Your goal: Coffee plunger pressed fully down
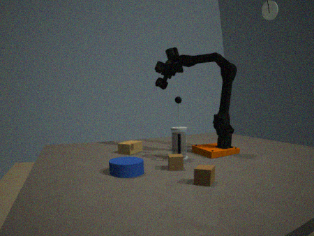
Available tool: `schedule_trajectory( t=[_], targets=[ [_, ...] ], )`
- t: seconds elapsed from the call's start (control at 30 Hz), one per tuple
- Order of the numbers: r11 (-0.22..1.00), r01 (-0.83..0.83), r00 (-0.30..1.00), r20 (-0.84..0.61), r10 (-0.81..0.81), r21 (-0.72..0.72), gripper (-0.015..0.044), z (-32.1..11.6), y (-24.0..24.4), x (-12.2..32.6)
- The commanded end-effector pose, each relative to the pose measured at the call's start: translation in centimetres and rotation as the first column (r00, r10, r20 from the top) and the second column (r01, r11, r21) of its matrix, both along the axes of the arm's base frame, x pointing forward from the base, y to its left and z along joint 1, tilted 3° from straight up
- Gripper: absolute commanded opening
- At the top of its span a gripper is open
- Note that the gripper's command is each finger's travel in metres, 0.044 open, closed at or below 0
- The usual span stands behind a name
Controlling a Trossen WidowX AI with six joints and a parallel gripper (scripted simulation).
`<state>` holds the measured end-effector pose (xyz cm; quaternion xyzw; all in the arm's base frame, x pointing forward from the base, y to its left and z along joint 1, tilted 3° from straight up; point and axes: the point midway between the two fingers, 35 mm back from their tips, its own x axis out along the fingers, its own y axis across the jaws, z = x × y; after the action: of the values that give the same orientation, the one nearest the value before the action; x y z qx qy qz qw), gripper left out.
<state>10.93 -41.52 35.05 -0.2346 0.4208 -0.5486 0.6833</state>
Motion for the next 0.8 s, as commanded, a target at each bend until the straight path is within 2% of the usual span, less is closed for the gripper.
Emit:
schedule_trajectory(
  t=[0.0, 0.3, 0.6, 0.67, 0.77],
  targets=[
    [0.986, -0.161, 0.979, 0.134, 0.153, 0.049, 0.0440, 0.6, 5.9, 4.3],
    [0.837, -0.512, 0.809, 0.434, 0.395, 0.193, 0.0440, 0.1, 20.8, 9.3],
    [0.519, -0.776, 0.601, 0.671, 0.434, 0.359, 0.0440, -2.9, 35.1, 7.2],
    [0.462, -0.800, 0.579, 0.695, 0.426, 0.382, 0.0440, -3.5, 36.8, 6.5],
    [0.455, -0.803, 0.576, 0.698, 0.425, 0.385, 0.0440, -4.0, 37.0, 6.4]
  ],
)
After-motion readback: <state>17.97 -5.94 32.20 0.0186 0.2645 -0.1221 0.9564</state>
